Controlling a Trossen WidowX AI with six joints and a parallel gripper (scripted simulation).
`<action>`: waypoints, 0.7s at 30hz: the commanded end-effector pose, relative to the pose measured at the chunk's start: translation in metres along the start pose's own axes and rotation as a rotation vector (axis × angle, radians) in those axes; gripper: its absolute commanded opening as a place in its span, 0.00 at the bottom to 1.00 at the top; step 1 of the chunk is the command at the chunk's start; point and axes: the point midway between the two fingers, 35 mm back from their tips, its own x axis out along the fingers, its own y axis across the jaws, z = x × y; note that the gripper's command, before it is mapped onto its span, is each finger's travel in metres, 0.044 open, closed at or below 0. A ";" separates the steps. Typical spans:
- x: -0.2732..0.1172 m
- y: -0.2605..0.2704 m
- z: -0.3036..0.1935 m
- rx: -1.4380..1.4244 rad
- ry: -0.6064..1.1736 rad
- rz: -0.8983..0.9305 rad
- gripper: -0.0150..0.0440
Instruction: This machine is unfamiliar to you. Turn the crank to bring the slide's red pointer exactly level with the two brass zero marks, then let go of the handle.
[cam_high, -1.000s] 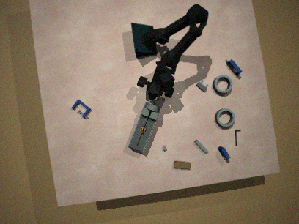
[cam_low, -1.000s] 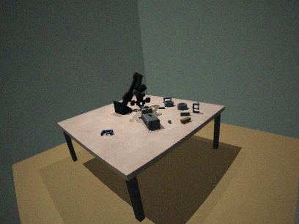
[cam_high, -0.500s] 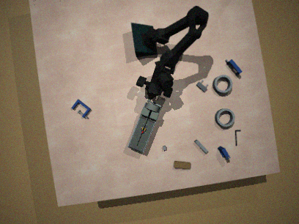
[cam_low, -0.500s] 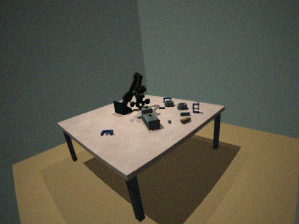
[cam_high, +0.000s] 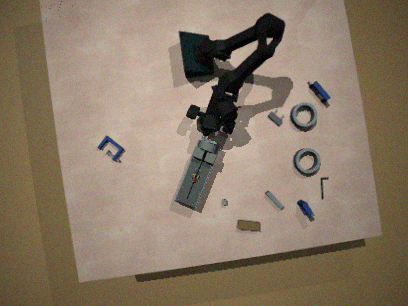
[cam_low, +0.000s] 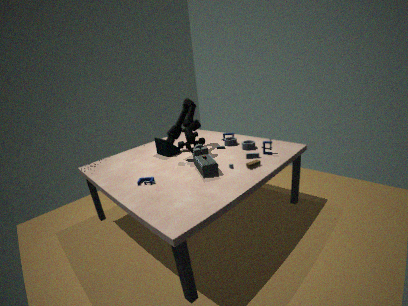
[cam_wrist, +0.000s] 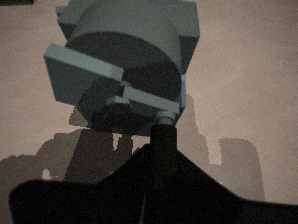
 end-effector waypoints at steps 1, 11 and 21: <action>0.006 0.003 -0.006 -0.001 0.009 -0.001 0.25; 0.012 0.014 -0.013 0.000 0.009 0.000 0.25; 0.015 0.024 -0.015 0.000 0.009 0.001 0.25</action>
